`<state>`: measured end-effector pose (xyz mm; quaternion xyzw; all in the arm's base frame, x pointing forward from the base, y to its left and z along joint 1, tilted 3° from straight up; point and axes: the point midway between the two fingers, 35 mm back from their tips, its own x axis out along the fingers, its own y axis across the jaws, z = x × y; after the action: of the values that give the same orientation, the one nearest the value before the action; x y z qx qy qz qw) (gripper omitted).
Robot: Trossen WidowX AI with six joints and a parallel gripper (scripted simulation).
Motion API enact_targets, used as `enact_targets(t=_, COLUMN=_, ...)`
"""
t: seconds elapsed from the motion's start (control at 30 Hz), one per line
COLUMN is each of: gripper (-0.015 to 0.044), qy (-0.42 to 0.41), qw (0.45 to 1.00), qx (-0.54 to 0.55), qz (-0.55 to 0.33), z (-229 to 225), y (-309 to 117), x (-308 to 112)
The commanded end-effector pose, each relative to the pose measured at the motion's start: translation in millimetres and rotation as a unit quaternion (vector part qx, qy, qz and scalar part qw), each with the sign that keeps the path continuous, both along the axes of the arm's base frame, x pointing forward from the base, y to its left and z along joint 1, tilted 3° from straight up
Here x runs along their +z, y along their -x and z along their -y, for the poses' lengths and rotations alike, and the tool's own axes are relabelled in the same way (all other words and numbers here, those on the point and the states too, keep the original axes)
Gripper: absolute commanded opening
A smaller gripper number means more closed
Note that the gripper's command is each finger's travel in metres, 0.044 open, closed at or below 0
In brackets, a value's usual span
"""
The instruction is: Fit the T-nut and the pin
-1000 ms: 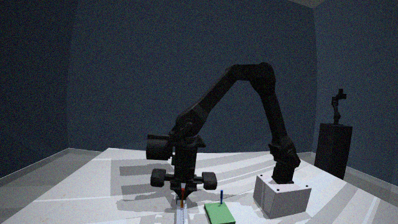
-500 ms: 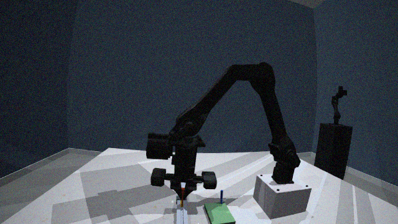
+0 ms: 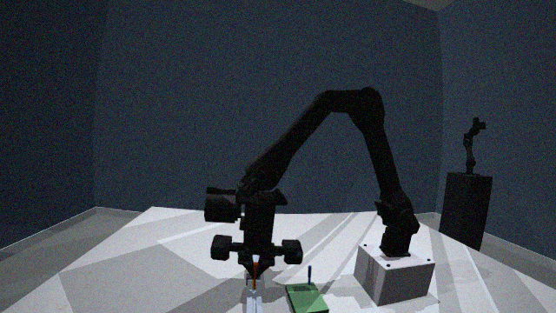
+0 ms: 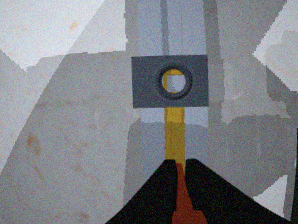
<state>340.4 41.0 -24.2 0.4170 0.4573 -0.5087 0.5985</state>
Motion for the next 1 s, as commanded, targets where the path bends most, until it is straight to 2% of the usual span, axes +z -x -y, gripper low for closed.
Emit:
enact_targets(t=0.0, gripper=-0.0019, qy=0.000, qw=1.000, qx=0.000, qz=0.000, z=0, y=0, x=0)
enact_targets(t=0.2, gripper=0.0139, qy=0.000, qw=1.000, qx=0.000, qz=0.000, z=0, y=0, x=0)
enact_targets(t=0.37, gripper=0.0145, qy=0.000, qw=1.000, qx=0.000, qz=0.000, z=0, y=0, x=0)
enact_targets(t=0.4, gripper=0.0171, qy=-0.004, qw=1.000, qx=-0.003, qz=-0.001, z=0, y=-1, x=3)
enact_targets(t=0.6, gripper=0.0329, qy=-0.103, qw=0.989, qx=-0.103, qz=-0.019, z=6, y=-4, x=90)
enact_targets(t=0.73, gripper=0.0434, qy=-0.106, qw=0.988, qx=-0.107, qz=-0.020, z=6, y=-5, x=94)
enact_targets(t=0.97, gripper=0.0440, qy=-0.106, qw=0.989, qx=-0.099, qz=-0.021, z=8, y=-8, x=94)
